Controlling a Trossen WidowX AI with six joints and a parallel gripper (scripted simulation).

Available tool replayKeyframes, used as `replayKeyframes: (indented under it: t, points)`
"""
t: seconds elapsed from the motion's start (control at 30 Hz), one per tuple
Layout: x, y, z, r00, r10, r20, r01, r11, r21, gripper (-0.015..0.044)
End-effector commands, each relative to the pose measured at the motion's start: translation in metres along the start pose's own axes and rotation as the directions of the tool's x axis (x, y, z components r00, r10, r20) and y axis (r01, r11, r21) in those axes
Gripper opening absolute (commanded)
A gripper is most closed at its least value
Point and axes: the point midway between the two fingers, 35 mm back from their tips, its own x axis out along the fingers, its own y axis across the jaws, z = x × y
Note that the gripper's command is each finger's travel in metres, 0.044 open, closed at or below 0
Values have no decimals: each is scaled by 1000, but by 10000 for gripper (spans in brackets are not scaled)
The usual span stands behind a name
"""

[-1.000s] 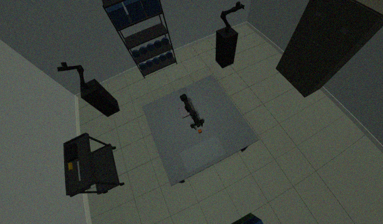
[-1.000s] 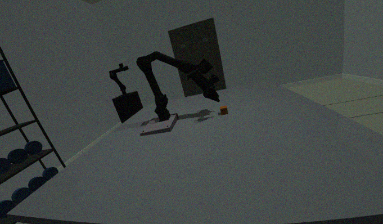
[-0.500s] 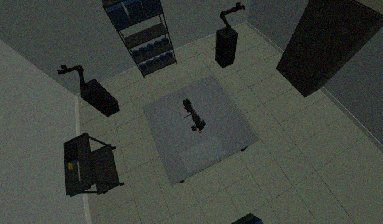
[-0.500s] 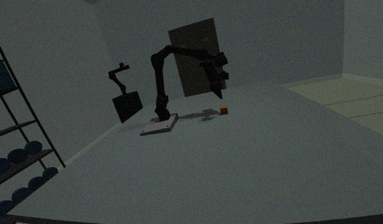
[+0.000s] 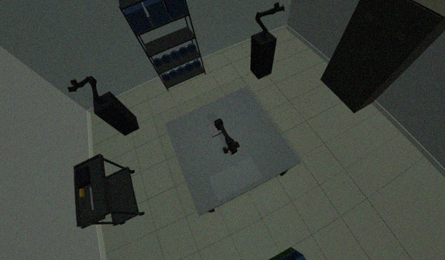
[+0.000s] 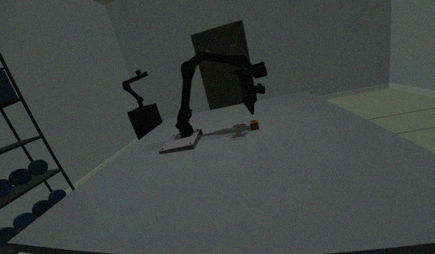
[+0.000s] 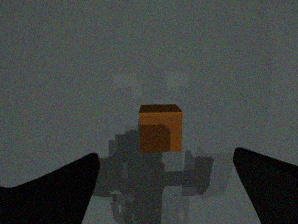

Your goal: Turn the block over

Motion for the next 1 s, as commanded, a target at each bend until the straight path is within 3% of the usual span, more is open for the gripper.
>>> replayKeyframes:
  t: [0.0,0.97]
  points:
    - [21,1,-4,1000,3,-30,-3,1000,-2,440]
    - [63,2,-3,1000,3,-30,-3,1000,-2,440]
